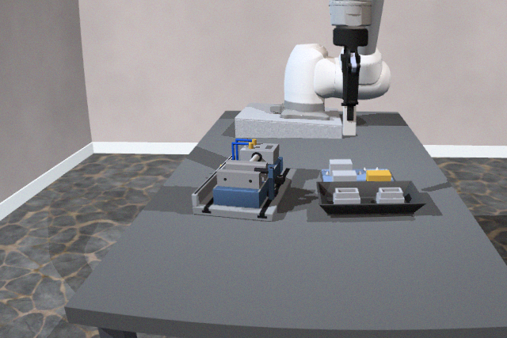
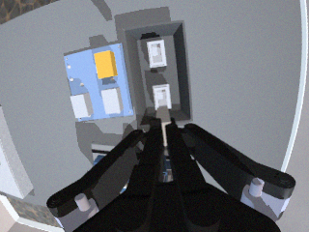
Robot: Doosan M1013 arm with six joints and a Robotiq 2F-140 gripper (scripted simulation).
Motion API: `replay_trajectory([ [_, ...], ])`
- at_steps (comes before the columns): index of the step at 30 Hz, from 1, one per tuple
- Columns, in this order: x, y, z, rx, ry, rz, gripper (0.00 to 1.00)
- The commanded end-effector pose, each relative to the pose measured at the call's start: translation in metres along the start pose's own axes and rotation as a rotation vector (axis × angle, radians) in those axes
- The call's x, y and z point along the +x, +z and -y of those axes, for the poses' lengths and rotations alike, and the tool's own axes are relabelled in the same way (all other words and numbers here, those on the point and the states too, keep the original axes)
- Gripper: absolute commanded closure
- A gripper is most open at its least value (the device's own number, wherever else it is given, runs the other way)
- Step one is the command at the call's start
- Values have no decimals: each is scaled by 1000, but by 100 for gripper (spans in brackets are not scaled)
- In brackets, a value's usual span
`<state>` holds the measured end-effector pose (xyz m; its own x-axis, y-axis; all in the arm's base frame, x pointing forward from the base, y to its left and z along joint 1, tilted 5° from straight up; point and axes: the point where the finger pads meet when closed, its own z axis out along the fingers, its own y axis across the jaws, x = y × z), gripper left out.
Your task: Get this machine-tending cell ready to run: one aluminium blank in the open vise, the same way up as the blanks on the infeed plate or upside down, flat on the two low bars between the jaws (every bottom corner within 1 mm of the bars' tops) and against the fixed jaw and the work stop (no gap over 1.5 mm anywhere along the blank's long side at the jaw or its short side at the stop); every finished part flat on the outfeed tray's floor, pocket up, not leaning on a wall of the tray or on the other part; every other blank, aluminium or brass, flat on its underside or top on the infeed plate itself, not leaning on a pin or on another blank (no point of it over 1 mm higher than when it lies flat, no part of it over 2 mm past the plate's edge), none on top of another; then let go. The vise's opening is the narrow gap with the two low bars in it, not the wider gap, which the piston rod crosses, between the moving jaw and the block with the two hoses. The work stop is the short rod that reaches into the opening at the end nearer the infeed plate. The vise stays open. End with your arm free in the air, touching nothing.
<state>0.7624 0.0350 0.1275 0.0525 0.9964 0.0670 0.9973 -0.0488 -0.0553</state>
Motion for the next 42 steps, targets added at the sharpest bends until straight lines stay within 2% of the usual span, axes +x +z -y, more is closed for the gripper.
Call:
replay_trajectory([
  [1,0,0,0,0,0,0,100],
  [10,0,0,1,0,0,0,100],
  [11,1,-1,9,0,0,0,100],
  [13,3,-5,46,0,0,0,100],
  [19,5,-7,105,0,0,0,100],
  [21,5,-7,105,0,0,0,100],
  [22,6,-7,135,0,0,0,100],
  [24,6,-6,149,0,0,0,100],
  [30,6,0,213,0,0,0,100],
  [32,6,0,216,0,0,0,100],
  [33,6,0,216,0,0,0,60],
  [42,6,0,216,0,0,0,60],
])
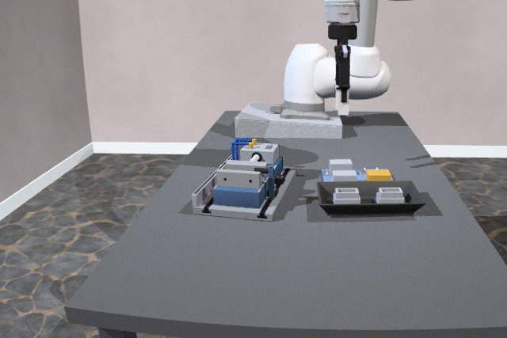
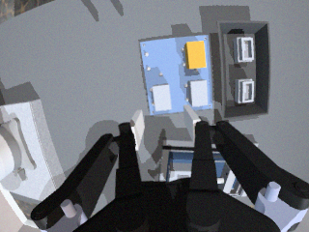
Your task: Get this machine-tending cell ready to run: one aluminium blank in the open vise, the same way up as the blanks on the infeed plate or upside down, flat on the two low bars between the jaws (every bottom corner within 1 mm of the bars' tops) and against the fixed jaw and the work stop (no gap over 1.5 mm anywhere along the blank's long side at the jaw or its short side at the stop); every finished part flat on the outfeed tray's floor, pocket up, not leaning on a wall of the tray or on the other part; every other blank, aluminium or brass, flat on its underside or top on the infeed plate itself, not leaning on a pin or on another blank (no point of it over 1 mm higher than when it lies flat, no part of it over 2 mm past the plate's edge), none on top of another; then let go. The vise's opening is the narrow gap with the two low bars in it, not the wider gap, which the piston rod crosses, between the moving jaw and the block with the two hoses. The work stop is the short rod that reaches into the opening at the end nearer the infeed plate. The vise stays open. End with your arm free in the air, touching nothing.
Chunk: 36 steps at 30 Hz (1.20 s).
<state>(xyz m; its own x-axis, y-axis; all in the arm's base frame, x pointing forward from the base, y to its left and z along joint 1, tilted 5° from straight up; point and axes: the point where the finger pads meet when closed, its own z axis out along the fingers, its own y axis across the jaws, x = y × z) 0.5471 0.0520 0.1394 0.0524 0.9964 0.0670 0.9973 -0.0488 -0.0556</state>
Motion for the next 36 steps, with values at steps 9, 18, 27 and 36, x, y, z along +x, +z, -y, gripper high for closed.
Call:
replay_trajectory([
  [9,0,0,0,0,0,0,60],
  [18,0,0,0,0,0,0,60],
  [27,0,0,0,0,0,0,60],
  [36,0,5,0,0,0,0,60],
])
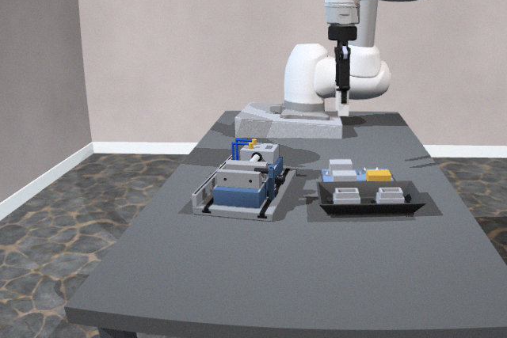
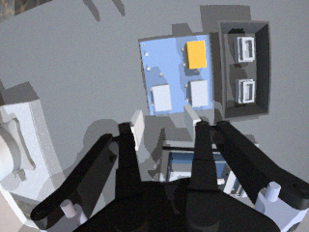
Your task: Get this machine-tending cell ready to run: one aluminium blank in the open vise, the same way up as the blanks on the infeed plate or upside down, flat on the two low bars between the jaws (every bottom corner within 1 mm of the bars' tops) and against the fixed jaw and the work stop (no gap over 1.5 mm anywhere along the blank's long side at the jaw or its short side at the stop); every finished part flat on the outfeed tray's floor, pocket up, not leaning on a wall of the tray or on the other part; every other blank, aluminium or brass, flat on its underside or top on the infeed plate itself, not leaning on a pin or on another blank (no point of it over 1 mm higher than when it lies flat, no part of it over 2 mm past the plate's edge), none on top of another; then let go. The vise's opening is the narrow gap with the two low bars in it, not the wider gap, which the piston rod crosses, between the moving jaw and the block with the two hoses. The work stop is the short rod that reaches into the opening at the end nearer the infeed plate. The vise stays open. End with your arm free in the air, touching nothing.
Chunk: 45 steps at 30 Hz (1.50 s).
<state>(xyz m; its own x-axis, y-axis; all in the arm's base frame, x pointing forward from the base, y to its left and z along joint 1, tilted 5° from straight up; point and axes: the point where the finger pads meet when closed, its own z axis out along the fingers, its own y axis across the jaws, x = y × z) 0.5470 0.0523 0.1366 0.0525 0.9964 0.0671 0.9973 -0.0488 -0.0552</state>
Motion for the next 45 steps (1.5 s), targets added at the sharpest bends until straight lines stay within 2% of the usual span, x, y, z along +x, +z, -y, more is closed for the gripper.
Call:
replay_trajectory([
  [1,0,4,0,0,0,0,60],
  [11,0,24,0,0,0,0,60],
  [26,0,85,0,0,0,0,60],
  [28,0,85,0,0,0,0,60],
  [39,0,119,0,0,0,0,60],
  [45,0,125,0,0,0,0,60],
])
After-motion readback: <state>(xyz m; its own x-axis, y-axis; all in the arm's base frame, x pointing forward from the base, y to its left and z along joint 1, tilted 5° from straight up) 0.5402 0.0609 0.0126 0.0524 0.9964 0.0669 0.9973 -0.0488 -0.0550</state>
